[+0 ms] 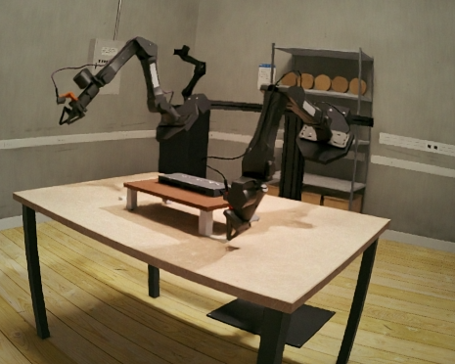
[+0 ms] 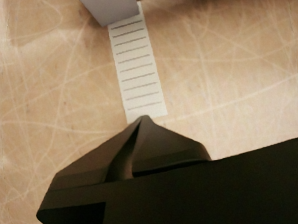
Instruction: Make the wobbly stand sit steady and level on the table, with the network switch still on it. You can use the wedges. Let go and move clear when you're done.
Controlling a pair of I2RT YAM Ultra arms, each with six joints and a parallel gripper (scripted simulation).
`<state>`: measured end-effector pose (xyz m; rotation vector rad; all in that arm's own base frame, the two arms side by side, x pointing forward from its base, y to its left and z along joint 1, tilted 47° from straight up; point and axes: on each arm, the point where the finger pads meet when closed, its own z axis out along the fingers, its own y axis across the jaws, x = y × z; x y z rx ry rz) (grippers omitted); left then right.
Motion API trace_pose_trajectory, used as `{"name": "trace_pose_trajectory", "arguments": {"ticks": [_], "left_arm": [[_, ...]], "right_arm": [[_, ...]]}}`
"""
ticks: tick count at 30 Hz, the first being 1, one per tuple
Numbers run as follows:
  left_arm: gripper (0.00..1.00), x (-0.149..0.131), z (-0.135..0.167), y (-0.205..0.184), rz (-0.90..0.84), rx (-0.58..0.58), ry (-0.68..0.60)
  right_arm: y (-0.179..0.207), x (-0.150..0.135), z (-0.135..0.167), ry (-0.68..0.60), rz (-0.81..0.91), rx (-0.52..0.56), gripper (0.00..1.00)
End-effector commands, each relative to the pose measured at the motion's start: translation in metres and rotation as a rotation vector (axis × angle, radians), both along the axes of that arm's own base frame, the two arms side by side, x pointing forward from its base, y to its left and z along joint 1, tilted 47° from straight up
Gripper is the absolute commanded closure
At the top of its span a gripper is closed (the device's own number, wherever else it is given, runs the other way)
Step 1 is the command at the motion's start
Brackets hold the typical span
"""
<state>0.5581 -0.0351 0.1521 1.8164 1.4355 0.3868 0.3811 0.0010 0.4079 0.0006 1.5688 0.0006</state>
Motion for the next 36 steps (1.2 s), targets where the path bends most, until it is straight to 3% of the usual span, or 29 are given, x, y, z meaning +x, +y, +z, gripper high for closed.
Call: {"name": "trace_pose_trajectory", "arguments": {"ticks": [1, 36], "left_arm": [[1.00, -0.003, -0.003, -0.008, -0.002, 0.001, 0.005], [1.00, -0.003, 0.004, -0.024, -0.004, 0.002, -0.010]], "right_arm": [[0.001, -0.009, 0.016, -0.049, 0.005, -0.011, 0.00], [0.001, -0.009, 0.016, -0.049, 0.005, -0.011, 0.00]]}}
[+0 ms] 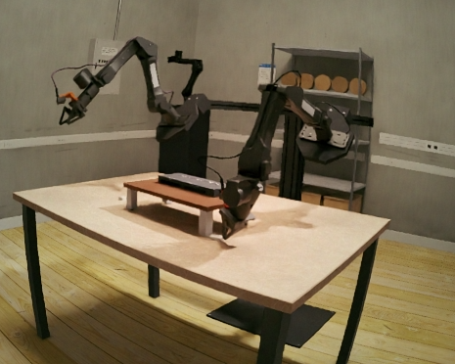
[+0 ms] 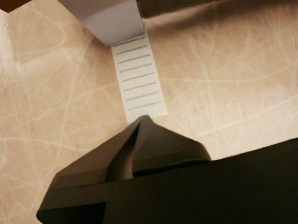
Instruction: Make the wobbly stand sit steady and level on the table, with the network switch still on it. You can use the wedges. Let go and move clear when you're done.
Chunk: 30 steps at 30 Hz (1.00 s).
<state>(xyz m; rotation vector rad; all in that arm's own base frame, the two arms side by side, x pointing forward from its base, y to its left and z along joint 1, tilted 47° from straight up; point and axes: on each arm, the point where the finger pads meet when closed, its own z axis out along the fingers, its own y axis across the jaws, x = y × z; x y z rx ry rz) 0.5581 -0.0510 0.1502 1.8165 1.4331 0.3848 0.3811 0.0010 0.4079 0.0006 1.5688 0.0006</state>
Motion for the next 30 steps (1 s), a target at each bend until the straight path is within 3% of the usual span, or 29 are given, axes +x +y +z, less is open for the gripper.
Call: {"name": "trace_pose_trajectory", "arguments": {"ticks": [1, 17, 27, 30], "left_arm": [[1.00, -0.002, 0.004, -0.008, -0.001, 0.003, -0.006], [1.00, -0.005, -0.003, -0.015, -0.002, 0.003, 0.004], [1.00, -0.012, 0.012, -0.004, -0.006, -0.005, -0.004], [1.00, -0.005, 0.034, -0.017, -0.025, -0.010, -0.046]], "right_arm": [[0.001, -0.009, 0.016, -0.049, 0.005, -0.011, 0.00], [0.001, -0.009, 0.016, -0.049, 0.005, -0.011, 0.00], [0.001, -0.009, 0.016, -0.049, 0.005, -0.011, 0.00], [0.001, -0.009, 0.016, -0.049, 0.005, -0.011, 0.00]]}}
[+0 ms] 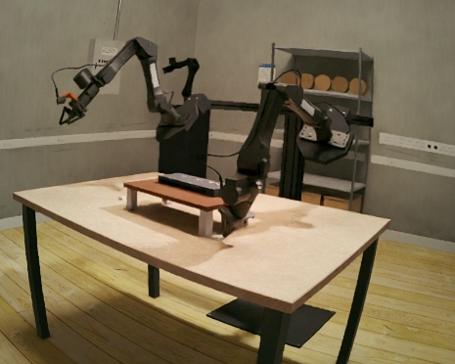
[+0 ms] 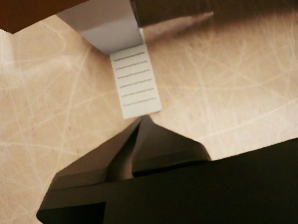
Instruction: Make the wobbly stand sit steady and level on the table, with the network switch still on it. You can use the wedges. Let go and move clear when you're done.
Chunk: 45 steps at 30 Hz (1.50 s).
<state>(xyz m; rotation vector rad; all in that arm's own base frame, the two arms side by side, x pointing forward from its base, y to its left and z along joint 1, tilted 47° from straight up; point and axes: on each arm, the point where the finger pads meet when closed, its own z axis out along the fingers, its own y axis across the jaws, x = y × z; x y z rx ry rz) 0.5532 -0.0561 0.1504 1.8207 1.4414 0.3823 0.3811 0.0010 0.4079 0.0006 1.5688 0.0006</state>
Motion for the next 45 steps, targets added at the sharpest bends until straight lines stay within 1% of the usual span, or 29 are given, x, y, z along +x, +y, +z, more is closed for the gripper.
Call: {"name": "trace_pose_trajectory", "arguments": {"ticks": [1, 2, 6, 7, 9, 11, 12, 14, 15, 16, 20, 21, 22, 23, 24, 25, 28, 29, 31, 32, 33, 35, 36, 37, 39, 42, 44, 45], "left_arm": [[1.00, 0.000, 0.035, -0.011, -0.027, -0.012, -0.055], [1.00, -0.002, 0.031, -0.010, -0.029, -0.010, -0.048], [1.00, 0.000, 0.035, -0.005, -0.020, -0.010, -0.058], [1.00, -0.017, 0.017, 0.005, -0.015, -0.011, 0.003], [1.00, -0.022, 0.023, 0.007, -0.018, -0.012, 0.002], [1.00, -0.026, 0.037, 0.010, -0.020, -0.012, -0.006], [1.00, -0.019, 0.044, 0.011, -0.010, -0.009, -0.041], [1.00, -0.019, 0.044, 0.011, -0.010, -0.009, -0.041], [1.00, -0.033, 0.036, 0.009, -0.022, -0.013, 0.004], [1.00, -0.038, 0.035, 0.013, -0.017, -0.014, 0.011], [1.00, -0.048, 0.047, 0.020, -0.023, -0.016, 0.004], [1.00, -0.048, 0.051, 0.021, -0.020, -0.015, -0.004], [1.00, -0.039, 0.059, 0.020, -0.015, -0.012, -0.036], [1.00, -0.036, 0.062, 0.016, -0.021, -0.010, -0.047], [1.00, -0.044, 0.041, 0.010, -0.030, -0.015, 0.002], [1.00, -0.041, 0.040, 0.009, -0.033, -0.014, -0.012], [1.00, -0.036, 0.040, 0.015, -0.023, -0.014, -0.001], [1.00, -0.035, 0.058, 0.017, -0.020, -0.011, -0.040], [1.00, -0.035, 0.058, 0.017, -0.020, -0.011, -0.040], [1.00, -0.035, 0.049, 0.017, -0.019, -0.014, -0.024], [1.00, -0.030, 0.047, 0.020, -0.015, -0.012, -0.025], [1.00, -0.035, 0.054, 0.021, -0.012, -0.011, -0.032], [1.00, -0.036, 0.082, 0.009, 0.004, -0.036, -0.093], [1.00, -0.040, 0.067, 0.014, 0.059, -0.049, -0.051], [1.00, -0.040, 0.084, 0.018, 0.160, -0.111, -0.068], [1.00, -0.047, 0.114, 0.024, 0.326, -0.244, -0.091], [1.00, -0.054, 0.128, 0.029, 0.392, -0.311, -0.081], [1.00, -0.053, 0.071, 0.028, 0.415, -0.269, 0.014]], "right_arm": [[0.001, -0.009, 0.016, -0.049, 0.005, -0.011, 0.00], [0.001, -0.009, 0.016, -0.049, 0.005, -0.011, 0.00], [0.001, -0.009, 0.016, -0.049, 0.005, -0.011, 0.00], [0.001, -0.009, 0.016, -0.049, 0.005, -0.011, 0.00], [0.001, -0.009, 0.016, -0.049, 0.005, -0.011, 0.00], [0.001, -0.009, 0.016, -0.049, 0.005, -0.011, 0.00], [0.001, -0.009, 0.016, -0.049, 0.005, -0.011, 0.00], [0.001, -0.009, 0.016, -0.049, 0.005, -0.011, 0.00], [0.001, -0.009, 0.016, -0.049, 0.005, -0.011, 0.00], [0.001, -0.009, 0.016, -0.049, 0.005, -0.011, 0.00], [0.001, -0.009, 0.016, -0.049, 0.005, -0.011, 0.00], [0.001, -0.009, 0.016, -0.049, 0.005, -0.011, 0.00], [0.001, -0.009, 0.016, -0.049, 0.005, -0.011, 0.00], [0.001, -0.009, 0.016, -0.049, 0.005, -0.011, 0.00], [0.001, -0.009, 0.016, -0.049, 0.005, -0.011, 0.00], [0.001, -0.009, 0.016, -0.049, 0.005, -0.011, 0.00], [0.001, -0.009, 0.016, -0.049, 0.005, -0.011, 0.00], [0.001, -0.009, 0.016, -0.049, 0.005, -0.011, 0.00], [0.001, -0.009, 0.016, -0.049, 0.005, -0.011, 0.00], [0.001, -0.009, 0.016, -0.049, 0.005, -0.011, 0.00], [0.001, -0.009, 0.016, -0.049, 0.005, -0.011, 0.00], [0.001, -0.009, 0.016, -0.049, 0.005, -0.011, 0.00], [0.001, -0.009, 0.016, -0.047, 0.005, -0.011, 0.00], [0.001, -0.009, 0.016, -0.047, 0.005, -0.011, 0.00], [0.001, -0.009, 0.016, -0.047, 0.005, -0.011, 0.00], [0.001, -0.007, 0.014, -0.041, 0.005, -0.011, 0.00], [0.001, -0.007, 0.013, -0.039, 0.005, -0.011, 0.00], [0.001, -0.007, 0.014, -0.043, 0.005, -0.011, 0.00]]}}
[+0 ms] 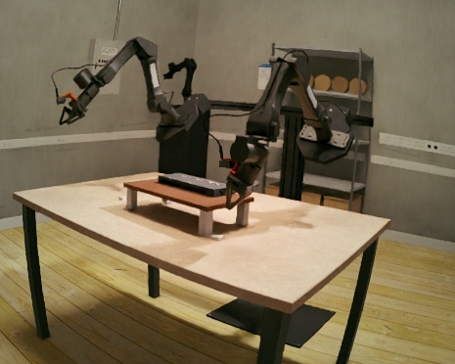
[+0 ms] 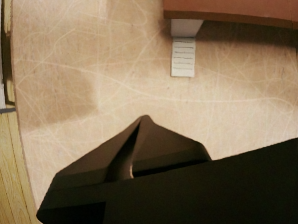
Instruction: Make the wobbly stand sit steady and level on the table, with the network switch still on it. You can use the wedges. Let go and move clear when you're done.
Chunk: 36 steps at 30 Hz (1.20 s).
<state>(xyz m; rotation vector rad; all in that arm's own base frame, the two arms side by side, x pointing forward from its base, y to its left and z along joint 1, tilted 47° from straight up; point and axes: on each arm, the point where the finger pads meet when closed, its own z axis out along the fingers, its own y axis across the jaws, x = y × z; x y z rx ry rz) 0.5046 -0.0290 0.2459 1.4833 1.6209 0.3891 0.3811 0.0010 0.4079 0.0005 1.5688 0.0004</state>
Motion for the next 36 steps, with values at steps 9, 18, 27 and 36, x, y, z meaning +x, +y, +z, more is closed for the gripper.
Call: {"name": "trace_pose_trajectory", "arguments": {"ticks": [9, 18, 27, 36], "left_arm": [[1.00, -0.029, 0.074, 0.005, 0.339, -0.337, -0.126], [1.00, -0.061, 0.104, 0.011, 0.506, -0.604, -0.200], [1.00, -0.105, 0.160, 0.024, 0.622, -0.959, -0.273], [1.00, -0.127, 0.159, 0.028, 0.705, -1.258, -0.328]], "right_arm": [[0.001, -0.001, 0.007, -0.021, 0.004, -0.011, 0.00], [0.001, -0.001, 0.007, -0.022, 0.003, -0.011, 0.00], [0.000, -0.003, 0.009, -0.025, 0.002, -0.011, 0.00], [0.000, -0.004, 0.010, -0.025, 0.001, -0.011, 0.00]]}}
